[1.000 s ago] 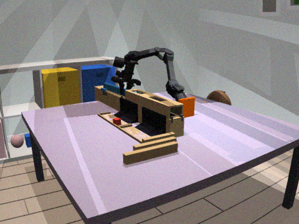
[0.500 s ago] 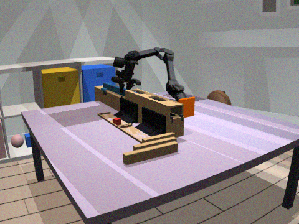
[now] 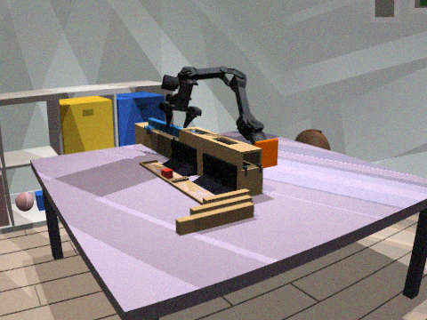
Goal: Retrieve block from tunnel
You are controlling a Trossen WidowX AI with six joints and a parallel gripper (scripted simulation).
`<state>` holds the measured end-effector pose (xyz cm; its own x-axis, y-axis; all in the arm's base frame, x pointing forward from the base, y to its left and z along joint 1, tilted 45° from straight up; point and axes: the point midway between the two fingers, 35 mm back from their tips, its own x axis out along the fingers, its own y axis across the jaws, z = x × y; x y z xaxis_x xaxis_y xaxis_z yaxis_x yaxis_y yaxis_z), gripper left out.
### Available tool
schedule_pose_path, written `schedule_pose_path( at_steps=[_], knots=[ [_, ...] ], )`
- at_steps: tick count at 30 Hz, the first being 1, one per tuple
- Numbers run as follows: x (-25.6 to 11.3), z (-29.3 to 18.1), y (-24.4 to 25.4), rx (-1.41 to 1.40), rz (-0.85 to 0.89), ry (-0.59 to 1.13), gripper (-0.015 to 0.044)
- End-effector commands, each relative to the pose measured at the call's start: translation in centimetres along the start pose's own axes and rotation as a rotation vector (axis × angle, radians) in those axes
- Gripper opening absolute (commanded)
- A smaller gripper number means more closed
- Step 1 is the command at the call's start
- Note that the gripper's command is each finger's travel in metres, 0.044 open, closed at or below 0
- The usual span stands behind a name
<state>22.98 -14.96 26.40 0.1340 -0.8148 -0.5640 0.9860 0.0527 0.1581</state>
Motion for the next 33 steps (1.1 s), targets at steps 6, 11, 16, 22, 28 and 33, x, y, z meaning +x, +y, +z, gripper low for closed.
schedule_pose_path(
  at_steps=[6,11,16,22,28,33],
  knots=[
    [-1.5,-4.1,0.2,0.007,-0.009,-0.012,0.0440],
    [-1.7,-4.6,0.2,0.008,-0.008,-0.018,0.0440],
    [-1.2,-4.7,0.2,0.008,-0.008,-0.017,0.0440],
    [-0.3,-4.9,0.0,0.009,-0.009,-0.016,0.0440],
    [0.6,-5.0,-0.2,0.009,-0.008,-0.016,0.0440],
    [1.4,-5.1,-0.4,0.009,-0.008,-0.018,0.0440]
  ],
)
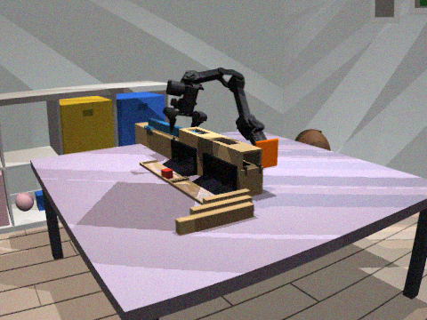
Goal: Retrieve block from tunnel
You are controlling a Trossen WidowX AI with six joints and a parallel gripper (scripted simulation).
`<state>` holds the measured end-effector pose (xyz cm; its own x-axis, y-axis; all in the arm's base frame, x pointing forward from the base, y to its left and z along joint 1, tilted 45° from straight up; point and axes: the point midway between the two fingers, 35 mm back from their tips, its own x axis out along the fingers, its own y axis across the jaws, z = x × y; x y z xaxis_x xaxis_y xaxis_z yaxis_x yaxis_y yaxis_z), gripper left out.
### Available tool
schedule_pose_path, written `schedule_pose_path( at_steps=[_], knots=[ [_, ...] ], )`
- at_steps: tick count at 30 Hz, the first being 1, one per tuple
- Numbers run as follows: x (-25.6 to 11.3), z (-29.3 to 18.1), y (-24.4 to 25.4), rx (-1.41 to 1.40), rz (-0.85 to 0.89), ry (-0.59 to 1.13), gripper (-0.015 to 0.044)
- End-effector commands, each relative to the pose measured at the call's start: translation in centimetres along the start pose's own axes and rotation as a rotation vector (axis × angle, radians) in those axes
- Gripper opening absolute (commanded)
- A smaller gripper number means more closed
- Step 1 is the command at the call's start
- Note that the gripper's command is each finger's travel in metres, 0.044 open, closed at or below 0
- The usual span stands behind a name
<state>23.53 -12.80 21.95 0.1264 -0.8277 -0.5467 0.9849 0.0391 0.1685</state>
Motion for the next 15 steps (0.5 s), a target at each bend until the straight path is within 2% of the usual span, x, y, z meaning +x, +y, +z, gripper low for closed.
schedule_pose_path(
  at_steps=[1,4,15],
  knots=[
    [0.72,-0.23,-0.38,-0.007,-0.002,0.004,0.0440],
    [1.14,-0.27,-0.49,-0.007,-0.002,0.003,0.0440],
    [0.61,-0.08,-0.15,0.000,0.000,-0.001,0.0151]
  ],
)
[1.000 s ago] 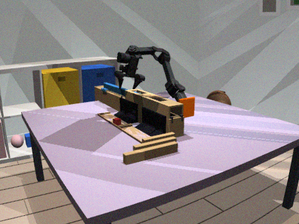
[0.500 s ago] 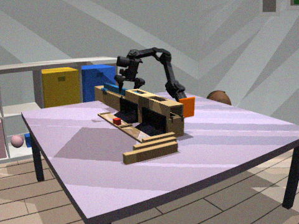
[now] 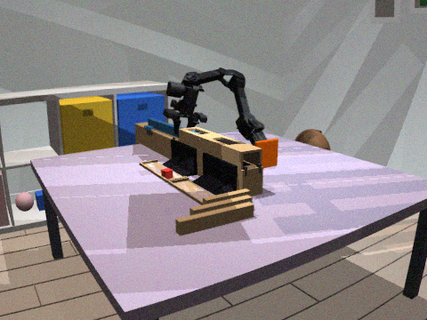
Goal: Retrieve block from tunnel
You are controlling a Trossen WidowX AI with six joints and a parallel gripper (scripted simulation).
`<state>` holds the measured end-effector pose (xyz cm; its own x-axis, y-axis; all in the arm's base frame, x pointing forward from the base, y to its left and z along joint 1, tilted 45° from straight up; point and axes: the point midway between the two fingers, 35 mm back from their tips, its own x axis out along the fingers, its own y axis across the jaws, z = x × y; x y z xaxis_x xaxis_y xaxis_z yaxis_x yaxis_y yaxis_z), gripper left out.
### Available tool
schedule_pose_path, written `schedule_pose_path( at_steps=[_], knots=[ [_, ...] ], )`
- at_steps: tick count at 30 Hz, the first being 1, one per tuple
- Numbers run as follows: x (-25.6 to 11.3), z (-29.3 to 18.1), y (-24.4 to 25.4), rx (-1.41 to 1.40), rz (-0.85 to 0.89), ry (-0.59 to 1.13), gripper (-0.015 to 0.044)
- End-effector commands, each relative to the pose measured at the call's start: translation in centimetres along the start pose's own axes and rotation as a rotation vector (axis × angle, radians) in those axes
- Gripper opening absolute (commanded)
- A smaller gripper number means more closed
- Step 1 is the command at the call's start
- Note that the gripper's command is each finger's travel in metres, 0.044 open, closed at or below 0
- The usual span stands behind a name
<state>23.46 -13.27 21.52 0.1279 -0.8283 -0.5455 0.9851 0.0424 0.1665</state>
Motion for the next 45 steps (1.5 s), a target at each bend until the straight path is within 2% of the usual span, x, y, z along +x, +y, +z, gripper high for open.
schedule_pose_path(
  at_steps=[1,3,7,9,30,45],
  knots=[
    [0.0,0.0,0.0,0.003,-0.001,0.000,0.0125],
    [0.0,0.0,0.0,0.003,-0.001,0.000,0.0072],
    [0.0,0.0,0.0,0.003,-0.001,0.000,0.0046],
    [0.0,0.1,0.0,0.003,-0.002,0.000,0.0000],
    [1.6,5.8,-0.4,-0.002,-0.002,0.001,0.0000],
    [1.6,6.0,-0.5,-0.002,-0.002,0.000,0.0000]
  ],
)
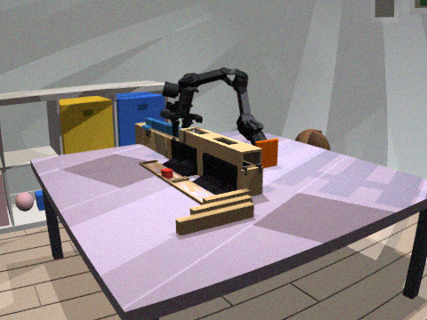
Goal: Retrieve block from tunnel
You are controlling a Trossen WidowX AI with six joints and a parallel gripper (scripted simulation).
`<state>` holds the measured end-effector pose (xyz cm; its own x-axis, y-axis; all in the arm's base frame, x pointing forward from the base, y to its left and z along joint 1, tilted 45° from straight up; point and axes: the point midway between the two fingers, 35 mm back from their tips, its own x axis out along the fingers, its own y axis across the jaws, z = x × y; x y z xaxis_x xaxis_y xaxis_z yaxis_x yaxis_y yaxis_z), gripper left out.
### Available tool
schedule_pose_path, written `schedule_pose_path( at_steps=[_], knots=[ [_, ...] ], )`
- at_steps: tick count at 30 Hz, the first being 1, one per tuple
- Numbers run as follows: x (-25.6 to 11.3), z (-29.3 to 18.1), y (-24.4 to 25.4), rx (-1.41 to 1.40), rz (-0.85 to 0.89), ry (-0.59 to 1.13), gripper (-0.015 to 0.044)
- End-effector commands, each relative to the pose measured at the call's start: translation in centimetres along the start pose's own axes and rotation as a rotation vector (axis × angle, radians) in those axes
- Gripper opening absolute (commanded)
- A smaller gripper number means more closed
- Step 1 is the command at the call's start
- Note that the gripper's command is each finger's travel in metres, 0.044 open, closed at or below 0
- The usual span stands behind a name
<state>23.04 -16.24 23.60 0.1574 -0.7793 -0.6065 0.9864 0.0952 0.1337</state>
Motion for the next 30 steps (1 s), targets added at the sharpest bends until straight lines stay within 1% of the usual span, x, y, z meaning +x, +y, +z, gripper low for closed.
schedule_pose_path(
  at_steps=[1,8,9,17,24,25,26,27,30],
  knots=[
    [0.1,2.6,-0.4,0.055,-0.025,-0.081,0.0000],
    [0.1,2.6,-0.4,0.055,-0.025,-0.081,0.0000],
    [0.0,0.0,0.0,0.000,0.000,0.000,0.0026],
    [-0.4,0.0,0.1,0.006,-0.006,-0.005,0.0236],
    [-3.1,0.0,0.7,0.045,-0.027,-0.059,0.0420],
    [-3.5,0.0,0.8,0.050,-0.027,-0.068,0.0440],
    [-3.7,0.0,0.9,0.052,-0.027,-0.073,0.0440],
    [-2.8,0.0,0.5,0.037,-0.024,-0.049,0.0440],
    [-3.9,0.7,0.6,0.051,-0.042,-0.092,0.0440]
  ],
)
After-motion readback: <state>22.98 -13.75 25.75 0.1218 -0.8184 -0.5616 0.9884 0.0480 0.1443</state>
